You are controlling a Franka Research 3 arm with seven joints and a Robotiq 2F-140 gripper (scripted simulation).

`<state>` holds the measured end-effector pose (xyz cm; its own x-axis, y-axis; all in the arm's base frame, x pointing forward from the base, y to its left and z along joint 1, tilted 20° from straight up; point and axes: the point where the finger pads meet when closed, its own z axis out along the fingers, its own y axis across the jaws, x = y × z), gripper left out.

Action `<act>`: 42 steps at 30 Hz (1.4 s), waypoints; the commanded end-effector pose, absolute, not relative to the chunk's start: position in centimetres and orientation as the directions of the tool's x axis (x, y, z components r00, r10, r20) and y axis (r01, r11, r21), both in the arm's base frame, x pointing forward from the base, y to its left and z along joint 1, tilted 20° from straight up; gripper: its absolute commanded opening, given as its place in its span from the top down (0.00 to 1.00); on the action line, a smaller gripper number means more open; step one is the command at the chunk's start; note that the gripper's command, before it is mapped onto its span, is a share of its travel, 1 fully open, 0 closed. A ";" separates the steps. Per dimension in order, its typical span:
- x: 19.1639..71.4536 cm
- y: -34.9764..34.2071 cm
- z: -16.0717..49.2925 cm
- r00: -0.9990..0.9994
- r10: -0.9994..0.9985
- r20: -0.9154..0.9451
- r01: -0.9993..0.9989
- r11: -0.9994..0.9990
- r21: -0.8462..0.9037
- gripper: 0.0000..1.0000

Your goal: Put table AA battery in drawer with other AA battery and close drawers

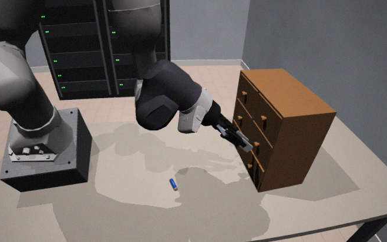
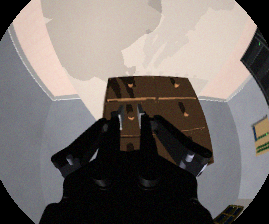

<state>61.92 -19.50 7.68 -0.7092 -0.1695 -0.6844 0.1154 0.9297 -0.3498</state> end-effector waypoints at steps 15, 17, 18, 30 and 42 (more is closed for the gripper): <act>64.3 -19.8 7.5 -0.713 -0.164 -0.682 0.118 0.931 -0.347 0.80; 64.4 -19.8 7.5 -0.713 -0.164 -0.682 0.118 0.931 -0.347 0.80; 64.5 -19.9 7.5 -0.713 -0.164 -0.682 0.118 0.931 -0.347 0.80; 64.9 -19.9 7.5 -0.713 -0.164 -0.682 0.118 0.931 -0.347 0.80; 64.9 -19.9 7.5 -0.713 -0.164 -0.682 0.118 0.931 -0.347 0.80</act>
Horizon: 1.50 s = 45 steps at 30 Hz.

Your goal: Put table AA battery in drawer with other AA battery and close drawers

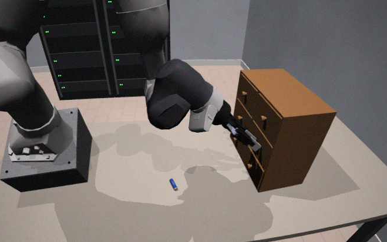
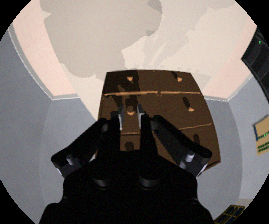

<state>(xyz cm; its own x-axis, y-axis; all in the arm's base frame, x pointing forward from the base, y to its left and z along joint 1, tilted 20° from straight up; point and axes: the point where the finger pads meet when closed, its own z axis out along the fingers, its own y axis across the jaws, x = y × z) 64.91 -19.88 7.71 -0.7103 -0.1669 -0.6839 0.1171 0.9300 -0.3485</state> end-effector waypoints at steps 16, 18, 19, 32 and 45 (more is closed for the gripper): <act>64.9 -19.9 7.5 -0.713 -0.164 -0.682 0.118 0.931 -0.347 0.92; 64.9 -19.9 7.5 -0.713 -0.164 -0.682 0.118 0.931 -0.347 0.92; 64.9 -19.9 7.5 -0.713 -0.164 -0.682 0.118 0.931 -0.347 0.92; 64.9 -19.9 7.5 -0.713 -0.164 -0.682 0.118 0.931 -0.347 0.92; 64.6 -19.9 7.5 -0.713 -0.164 -0.682 0.118 0.931 -0.347 0.92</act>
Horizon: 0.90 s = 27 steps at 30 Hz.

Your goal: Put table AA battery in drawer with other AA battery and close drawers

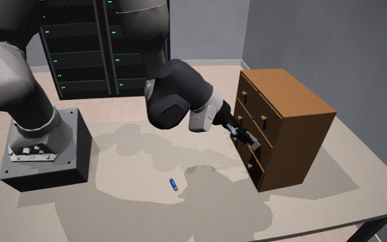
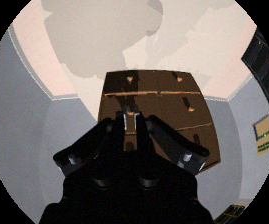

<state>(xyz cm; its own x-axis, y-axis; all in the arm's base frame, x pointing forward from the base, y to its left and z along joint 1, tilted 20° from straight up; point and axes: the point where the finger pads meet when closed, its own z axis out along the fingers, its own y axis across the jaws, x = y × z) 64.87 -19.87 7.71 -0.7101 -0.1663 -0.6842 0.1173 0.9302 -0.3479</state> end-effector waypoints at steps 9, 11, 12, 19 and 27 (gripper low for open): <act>63.9 -19.8 7.5 -0.713 -0.164 -0.682 0.118 0.931 -0.347 0.92; 63.7 -19.8 7.5 -0.713 -0.164 -0.682 0.118 0.931 -0.347 0.92; 63.6 -19.7 7.5 -0.713 -0.164 -0.682 0.118 0.931 -0.347 0.92; 63.0 -19.7 7.5 -0.713 -0.164 -0.682 0.118 0.931 -0.347 0.92; 61.9 -19.5 7.5 -0.713 -0.164 -0.682 0.118 0.931 -0.347 0.92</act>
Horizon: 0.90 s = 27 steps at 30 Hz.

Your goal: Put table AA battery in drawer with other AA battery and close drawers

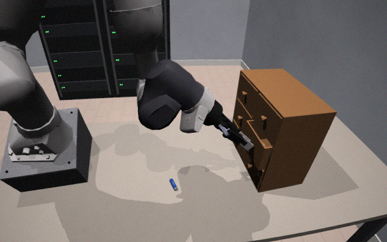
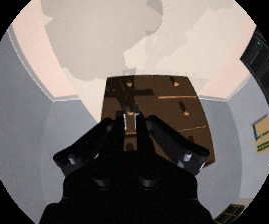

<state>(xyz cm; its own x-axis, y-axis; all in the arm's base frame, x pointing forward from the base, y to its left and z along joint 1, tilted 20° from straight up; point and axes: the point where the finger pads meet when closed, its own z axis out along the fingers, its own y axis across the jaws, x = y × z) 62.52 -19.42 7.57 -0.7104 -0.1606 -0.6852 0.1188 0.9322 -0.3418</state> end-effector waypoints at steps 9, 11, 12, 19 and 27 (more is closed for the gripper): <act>60.9 -19.4 7.4 -0.713 -0.164 -0.682 0.118 0.931 -0.347 0.92; 60.6 -19.4 7.4 -0.713 -0.164 -0.682 0.118 0.931 -0.347 0.92; 60.5 -19.4 7.4 -0.713 -0.164 -0.682 0.118 0.931 -0.347 0.92; 59.5 -19.3 7.4 -0.713 -0.164 -0.682 0.118 0.931 -0.347 0.92; 58.9 -19.2 7.4 -0.713 -0.164 -0.682 0.118 0.931 -0.347 0.92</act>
<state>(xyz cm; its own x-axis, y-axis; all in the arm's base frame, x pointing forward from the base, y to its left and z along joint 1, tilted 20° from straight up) 59.22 -19.13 7.31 -0.7137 -0.1596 -0.6821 0.1189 0.9320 -0.3424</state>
